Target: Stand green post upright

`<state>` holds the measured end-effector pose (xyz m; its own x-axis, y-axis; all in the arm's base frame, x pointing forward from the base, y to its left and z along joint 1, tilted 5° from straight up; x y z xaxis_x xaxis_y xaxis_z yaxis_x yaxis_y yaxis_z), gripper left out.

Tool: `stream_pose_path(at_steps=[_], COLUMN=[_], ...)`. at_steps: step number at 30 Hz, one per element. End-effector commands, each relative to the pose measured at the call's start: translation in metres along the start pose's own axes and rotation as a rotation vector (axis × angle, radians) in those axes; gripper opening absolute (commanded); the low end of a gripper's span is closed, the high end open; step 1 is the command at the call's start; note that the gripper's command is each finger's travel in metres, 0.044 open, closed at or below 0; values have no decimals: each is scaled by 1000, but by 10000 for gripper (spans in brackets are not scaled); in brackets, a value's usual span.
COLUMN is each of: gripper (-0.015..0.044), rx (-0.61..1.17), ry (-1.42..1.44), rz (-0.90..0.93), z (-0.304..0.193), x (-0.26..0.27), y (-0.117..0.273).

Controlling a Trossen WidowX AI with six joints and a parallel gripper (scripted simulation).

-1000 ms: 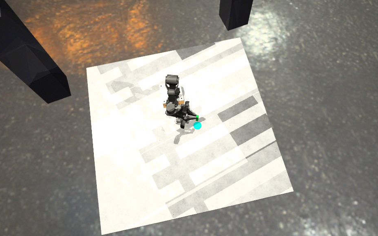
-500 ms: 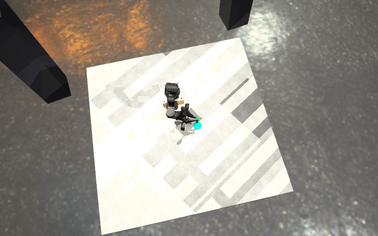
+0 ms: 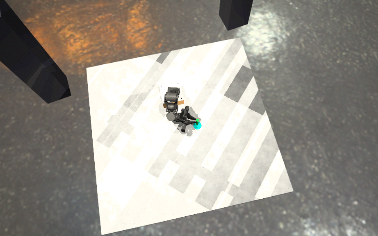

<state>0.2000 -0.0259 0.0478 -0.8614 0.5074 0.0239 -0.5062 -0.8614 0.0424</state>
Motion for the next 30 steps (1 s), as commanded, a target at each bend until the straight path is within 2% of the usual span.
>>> stream_pose_path(at_steps=[1, 14, 25, 30], gripper=[23, 23, 23, 154], rx=[7, 30, 30, 30], ry=[14, 17, 17, 17], rz=[0, 16, 17, 17], z=[-9, -36, -36, -36], x=[0, -1, -1, -1], y=[-1, -9, -9, -9])
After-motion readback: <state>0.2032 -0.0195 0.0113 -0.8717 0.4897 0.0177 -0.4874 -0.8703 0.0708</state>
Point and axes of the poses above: the point midway between the two fingers, 35 mm back from their tips, its own y axis back along the fingers, its own x axis across the jaws, z = x × y, the point moved 9 cm from there along y, back along the fingers, and after that the axes turned 4 degrees about -y, right-handed, at the moved point
